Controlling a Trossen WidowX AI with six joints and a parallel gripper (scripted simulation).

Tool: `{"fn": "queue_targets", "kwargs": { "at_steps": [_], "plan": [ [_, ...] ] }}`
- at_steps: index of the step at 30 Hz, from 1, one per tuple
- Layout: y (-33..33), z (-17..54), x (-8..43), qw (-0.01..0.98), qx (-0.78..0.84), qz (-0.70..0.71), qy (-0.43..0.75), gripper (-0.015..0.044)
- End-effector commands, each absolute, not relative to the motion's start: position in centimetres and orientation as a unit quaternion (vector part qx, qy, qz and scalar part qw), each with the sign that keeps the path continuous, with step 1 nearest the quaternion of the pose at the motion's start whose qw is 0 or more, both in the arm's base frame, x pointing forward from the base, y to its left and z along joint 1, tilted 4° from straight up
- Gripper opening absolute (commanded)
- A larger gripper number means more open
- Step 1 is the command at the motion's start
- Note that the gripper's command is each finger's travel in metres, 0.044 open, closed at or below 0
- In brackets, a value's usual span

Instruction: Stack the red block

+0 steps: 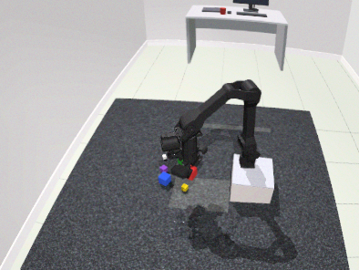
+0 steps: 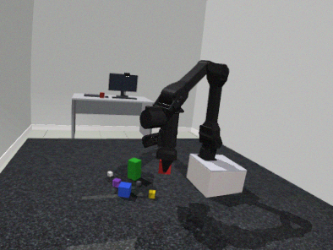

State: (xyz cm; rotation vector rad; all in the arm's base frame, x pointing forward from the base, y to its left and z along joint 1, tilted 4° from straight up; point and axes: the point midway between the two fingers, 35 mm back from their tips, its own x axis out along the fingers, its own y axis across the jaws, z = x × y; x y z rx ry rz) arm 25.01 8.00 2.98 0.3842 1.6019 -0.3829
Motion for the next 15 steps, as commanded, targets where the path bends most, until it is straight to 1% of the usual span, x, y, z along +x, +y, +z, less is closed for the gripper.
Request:
{"fn": "queue_targets", "kwargs": {
  "at_steps": [1, 8, 15],
  "plan": [
    [8.0, 3.6, 25.2, 0.667, 0.168, -0.167, 0.706, 0.0000],
    [7.7, 3.6, 25.2, 0.667, 0.168, -0.167, 0.706, 0.0000],
    [4.7, 3.6, 26.7, 0.669, 0.167, -0.168, 0.704, 0.0000]
  ]
}}
